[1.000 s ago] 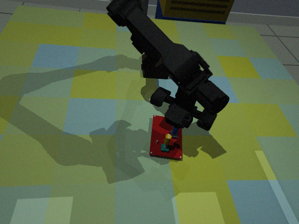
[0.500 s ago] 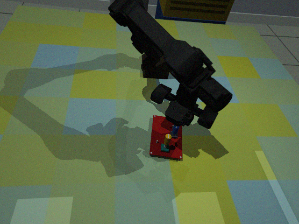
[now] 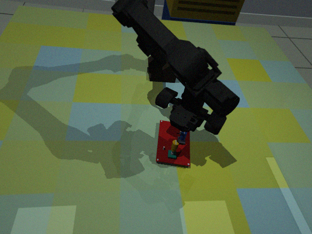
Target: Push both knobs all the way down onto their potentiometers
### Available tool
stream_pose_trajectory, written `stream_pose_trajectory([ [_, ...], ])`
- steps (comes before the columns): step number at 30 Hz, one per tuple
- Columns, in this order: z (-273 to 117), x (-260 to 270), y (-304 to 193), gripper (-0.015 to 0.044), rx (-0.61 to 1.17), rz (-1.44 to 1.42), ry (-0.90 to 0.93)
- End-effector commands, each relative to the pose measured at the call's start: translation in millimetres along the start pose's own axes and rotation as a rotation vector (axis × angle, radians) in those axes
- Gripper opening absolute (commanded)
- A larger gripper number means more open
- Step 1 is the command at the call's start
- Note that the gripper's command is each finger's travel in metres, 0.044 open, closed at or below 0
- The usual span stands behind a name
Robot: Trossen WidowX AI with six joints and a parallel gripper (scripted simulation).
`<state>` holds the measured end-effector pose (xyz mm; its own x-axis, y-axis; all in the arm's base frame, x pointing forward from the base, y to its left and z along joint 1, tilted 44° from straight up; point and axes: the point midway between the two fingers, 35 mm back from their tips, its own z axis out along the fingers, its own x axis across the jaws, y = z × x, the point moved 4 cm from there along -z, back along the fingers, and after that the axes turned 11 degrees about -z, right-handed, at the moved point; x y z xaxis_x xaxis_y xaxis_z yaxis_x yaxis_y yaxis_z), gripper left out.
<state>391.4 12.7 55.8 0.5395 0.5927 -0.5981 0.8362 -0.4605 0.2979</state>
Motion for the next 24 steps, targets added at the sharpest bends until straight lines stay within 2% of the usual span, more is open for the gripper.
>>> stream_pose_trajectory([
  [1,-19,-4,17,0.0000,-0.044,0.002,0.028],
  [6,-46,-9,46,0.0000,-0.131,-0.030,0.034],
  [24,-21,-10,46,0.0000,-0.132,-0.030,0.033],
])
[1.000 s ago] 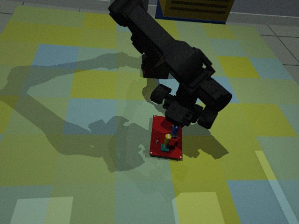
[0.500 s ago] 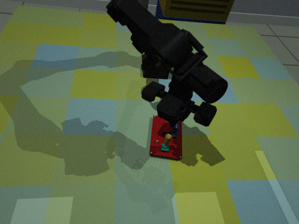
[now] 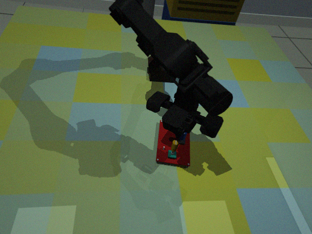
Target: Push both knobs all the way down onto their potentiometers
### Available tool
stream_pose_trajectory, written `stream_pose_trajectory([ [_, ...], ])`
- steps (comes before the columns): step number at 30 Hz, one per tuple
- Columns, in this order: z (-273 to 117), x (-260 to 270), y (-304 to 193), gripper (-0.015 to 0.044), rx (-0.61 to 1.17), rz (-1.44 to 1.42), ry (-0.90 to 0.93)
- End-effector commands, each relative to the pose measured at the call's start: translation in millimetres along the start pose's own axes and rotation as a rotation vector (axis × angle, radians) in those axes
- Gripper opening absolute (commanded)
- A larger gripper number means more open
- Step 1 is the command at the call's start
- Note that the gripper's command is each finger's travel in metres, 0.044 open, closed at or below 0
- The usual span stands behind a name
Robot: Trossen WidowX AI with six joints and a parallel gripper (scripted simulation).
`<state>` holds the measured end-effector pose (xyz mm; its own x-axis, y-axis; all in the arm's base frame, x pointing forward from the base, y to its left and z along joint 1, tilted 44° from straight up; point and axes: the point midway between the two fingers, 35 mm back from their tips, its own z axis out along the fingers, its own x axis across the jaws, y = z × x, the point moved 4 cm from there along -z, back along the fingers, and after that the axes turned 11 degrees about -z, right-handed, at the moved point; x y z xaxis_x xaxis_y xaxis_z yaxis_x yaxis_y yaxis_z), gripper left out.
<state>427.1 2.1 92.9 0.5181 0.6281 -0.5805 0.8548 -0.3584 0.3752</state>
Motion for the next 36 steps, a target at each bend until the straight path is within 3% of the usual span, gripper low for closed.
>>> stream_pose_trajectory([
  [1,5,-1,-1,0.0000,-0.005,-0.004,-0.003],
  [36,23,-2,-3,0.0000,-0.006,-0.003,-0.003],
])
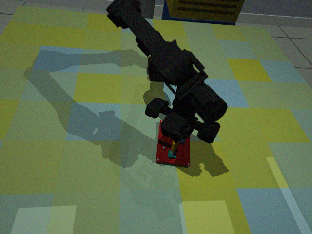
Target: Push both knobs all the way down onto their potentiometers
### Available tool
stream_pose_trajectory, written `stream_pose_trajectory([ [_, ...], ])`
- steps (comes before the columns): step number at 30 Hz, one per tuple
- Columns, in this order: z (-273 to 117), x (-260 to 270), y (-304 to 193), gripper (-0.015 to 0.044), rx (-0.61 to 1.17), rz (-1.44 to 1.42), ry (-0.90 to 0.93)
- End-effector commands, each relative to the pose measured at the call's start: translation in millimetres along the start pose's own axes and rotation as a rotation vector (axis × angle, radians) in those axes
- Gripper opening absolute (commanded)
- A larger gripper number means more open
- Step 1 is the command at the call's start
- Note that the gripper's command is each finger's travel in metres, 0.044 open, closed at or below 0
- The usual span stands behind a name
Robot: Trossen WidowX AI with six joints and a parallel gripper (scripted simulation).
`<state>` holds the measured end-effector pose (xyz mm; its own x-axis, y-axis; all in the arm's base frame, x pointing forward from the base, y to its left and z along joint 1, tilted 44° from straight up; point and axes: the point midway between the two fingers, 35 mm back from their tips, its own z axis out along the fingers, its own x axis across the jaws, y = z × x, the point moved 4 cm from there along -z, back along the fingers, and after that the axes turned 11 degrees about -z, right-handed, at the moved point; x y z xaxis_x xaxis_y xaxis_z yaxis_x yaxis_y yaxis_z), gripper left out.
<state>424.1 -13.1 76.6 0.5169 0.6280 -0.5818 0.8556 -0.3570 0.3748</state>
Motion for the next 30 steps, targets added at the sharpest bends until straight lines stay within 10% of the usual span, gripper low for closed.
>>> stream_pose_trajectory([
  [1,1.0,-0.4,0.3,0.0000,-0.005,-0.002,-0.002],
  [30,5.4,-0.7,-0.2,0.0000,-0.005,-0.002,-0.003],
])
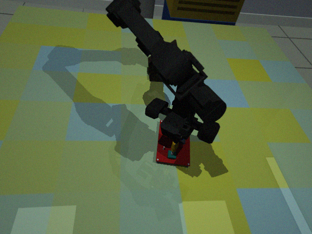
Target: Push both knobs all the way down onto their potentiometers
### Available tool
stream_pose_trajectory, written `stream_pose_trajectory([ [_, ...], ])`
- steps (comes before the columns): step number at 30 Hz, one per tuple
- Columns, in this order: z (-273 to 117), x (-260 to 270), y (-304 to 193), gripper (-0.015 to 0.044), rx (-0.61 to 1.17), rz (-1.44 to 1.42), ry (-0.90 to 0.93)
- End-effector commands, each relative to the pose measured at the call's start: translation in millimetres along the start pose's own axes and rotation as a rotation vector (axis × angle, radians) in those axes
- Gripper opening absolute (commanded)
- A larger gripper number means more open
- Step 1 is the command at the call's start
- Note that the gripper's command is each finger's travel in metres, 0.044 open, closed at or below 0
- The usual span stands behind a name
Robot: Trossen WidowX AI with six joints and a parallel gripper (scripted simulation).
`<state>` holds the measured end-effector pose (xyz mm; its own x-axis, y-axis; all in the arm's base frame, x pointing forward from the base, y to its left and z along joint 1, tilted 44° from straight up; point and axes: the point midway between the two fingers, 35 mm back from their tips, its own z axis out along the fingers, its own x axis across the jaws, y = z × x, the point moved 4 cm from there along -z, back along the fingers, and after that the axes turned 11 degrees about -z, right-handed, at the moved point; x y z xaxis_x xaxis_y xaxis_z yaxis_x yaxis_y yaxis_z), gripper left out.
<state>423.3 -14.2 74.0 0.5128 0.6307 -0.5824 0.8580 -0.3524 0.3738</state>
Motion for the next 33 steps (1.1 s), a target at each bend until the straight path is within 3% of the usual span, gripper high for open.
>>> stream_pose_trajectory([
  [1,3,-1,1,0.0000,-0.003,0.003,-0.004],
  [33,14,-2,0,0.0000,-0.003,0.003,-0.005],
])
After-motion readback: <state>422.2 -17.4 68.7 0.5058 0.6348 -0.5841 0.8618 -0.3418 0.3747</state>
